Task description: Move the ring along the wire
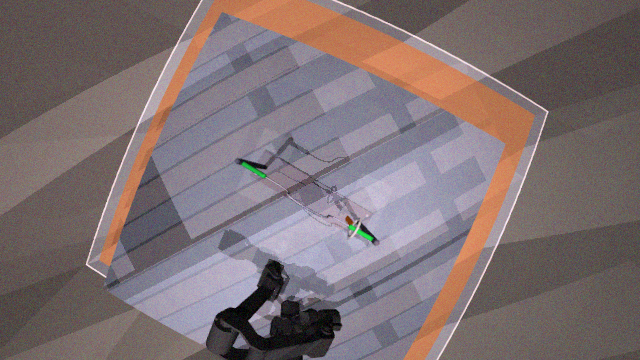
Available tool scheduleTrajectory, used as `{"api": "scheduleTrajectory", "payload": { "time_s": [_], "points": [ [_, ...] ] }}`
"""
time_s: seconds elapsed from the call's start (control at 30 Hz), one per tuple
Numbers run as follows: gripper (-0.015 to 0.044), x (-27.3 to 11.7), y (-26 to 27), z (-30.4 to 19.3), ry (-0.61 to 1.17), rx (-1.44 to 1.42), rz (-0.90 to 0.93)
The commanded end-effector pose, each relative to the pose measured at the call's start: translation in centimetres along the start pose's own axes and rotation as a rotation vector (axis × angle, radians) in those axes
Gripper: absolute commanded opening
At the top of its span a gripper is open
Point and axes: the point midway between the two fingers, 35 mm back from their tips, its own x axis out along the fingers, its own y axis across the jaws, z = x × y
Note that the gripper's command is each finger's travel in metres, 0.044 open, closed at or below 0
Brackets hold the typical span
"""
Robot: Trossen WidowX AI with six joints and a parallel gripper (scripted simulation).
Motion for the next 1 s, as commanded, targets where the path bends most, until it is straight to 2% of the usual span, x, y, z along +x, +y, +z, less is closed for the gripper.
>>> {"api": "scheduleTrajectory", "payload": {
  "time_s": [0.0,0.27,0.47,0.67,0.8,0.97],
  "points": [
    [0.0374,0.0,-0.1,0.0,0.002,0.007,-0.003],
    [0.0164,0.0,-1.5,-1.6,0.069,0.213,-0.085],
    [0.0160,-2.0,-4.1,-5.6,0.197,0.601,-0.267],
    [0.0160,-5.2,-6.5,-9.8,0.297,0.963,-0.525],
    [0.0160,-8.1,-7.9,-12.4,0.334,1.174,-0.740],
    [0.0160,-13.4,-9.6,-15.4,0.326,1.414,-1.103]
  ]
}}
